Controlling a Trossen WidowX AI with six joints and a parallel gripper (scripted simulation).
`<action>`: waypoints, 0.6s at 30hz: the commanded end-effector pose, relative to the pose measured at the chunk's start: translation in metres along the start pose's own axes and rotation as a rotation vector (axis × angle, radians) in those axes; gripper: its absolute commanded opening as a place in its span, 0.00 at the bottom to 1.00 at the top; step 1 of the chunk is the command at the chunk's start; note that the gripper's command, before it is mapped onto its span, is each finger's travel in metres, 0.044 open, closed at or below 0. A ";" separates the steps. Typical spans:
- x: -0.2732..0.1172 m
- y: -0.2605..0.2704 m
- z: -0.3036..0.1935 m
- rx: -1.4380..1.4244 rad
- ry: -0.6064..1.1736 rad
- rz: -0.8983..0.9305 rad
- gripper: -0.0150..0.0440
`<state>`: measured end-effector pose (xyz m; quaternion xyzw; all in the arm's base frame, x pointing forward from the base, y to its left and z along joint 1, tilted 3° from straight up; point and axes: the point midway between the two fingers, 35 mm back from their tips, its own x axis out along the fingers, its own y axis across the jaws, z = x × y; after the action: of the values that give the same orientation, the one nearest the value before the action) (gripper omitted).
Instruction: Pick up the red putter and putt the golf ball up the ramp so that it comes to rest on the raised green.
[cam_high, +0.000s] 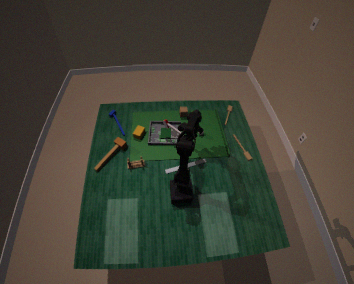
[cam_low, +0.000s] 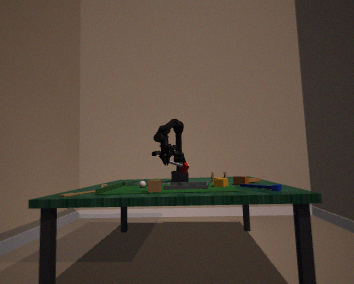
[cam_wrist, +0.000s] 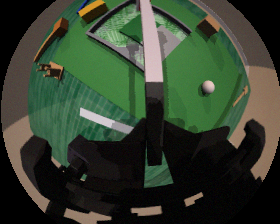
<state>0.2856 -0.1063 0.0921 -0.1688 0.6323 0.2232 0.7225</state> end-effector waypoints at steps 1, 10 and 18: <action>-0.006 -0.022 -0.017 0.113 0.012 -0.023 0.25; -0.013 -0.055 -0.060 0.337 0.044 -0.042 0.25; -0.020 -0.078 -0.102 0.540 0.067 -0.057 0.25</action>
<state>0.2489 -0.2065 0.0923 -0.0251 0.6833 0.0582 0.7274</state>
